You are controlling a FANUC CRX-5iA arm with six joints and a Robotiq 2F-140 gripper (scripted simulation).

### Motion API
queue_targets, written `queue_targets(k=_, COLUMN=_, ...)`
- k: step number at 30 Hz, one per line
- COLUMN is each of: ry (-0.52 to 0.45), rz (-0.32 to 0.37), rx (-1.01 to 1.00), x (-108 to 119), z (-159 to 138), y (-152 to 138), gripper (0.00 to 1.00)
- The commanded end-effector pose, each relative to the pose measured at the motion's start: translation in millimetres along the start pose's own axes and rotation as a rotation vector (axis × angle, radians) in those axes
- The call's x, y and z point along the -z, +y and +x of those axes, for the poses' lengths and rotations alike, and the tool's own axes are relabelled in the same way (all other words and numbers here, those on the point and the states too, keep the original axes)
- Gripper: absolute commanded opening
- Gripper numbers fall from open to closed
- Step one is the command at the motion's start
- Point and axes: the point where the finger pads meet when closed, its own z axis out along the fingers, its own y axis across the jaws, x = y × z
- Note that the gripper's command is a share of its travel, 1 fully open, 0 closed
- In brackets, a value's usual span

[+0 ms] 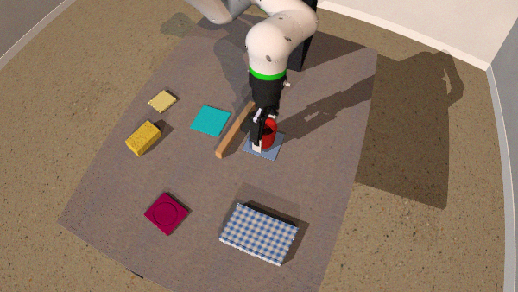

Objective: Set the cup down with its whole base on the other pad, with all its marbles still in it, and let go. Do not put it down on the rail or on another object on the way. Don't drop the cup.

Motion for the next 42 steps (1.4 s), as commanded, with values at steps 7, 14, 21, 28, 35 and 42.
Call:
queue_targets(k=7, ry=0.0, rz=0.0, rx=0.0, x=-0.6, z=-0.2, y=-0.1, gripper=0.59)
queue_targets(k=14, ry=0.0, rz=0.0, rx=0.0, x=-0.6, z=-0.2, y=-0.1, gripper=0.58)
queue_targets(k=21, ry=0.0, rz=0.0, rx=0.0, x=-0.6, z=-0.2, y=-0.1, gripper=0.58)
queue_targets(k=28, ry=0.0, rz=0.0, rx=0.0, x=-0.6, z=-0.2, y=-0.1, gripper=0.57)
queue_targets(k=35, ry=0.0, rz=0.0, rx=0.0, x=-0.6, z=-0.2, y=-0.1, gripper=0.56)
queue_targets(k=42, ry=0.0, rz=0.0, rx=0.0, x=-0.6, z=-0.2, y=-0.1, gripper=0.55)
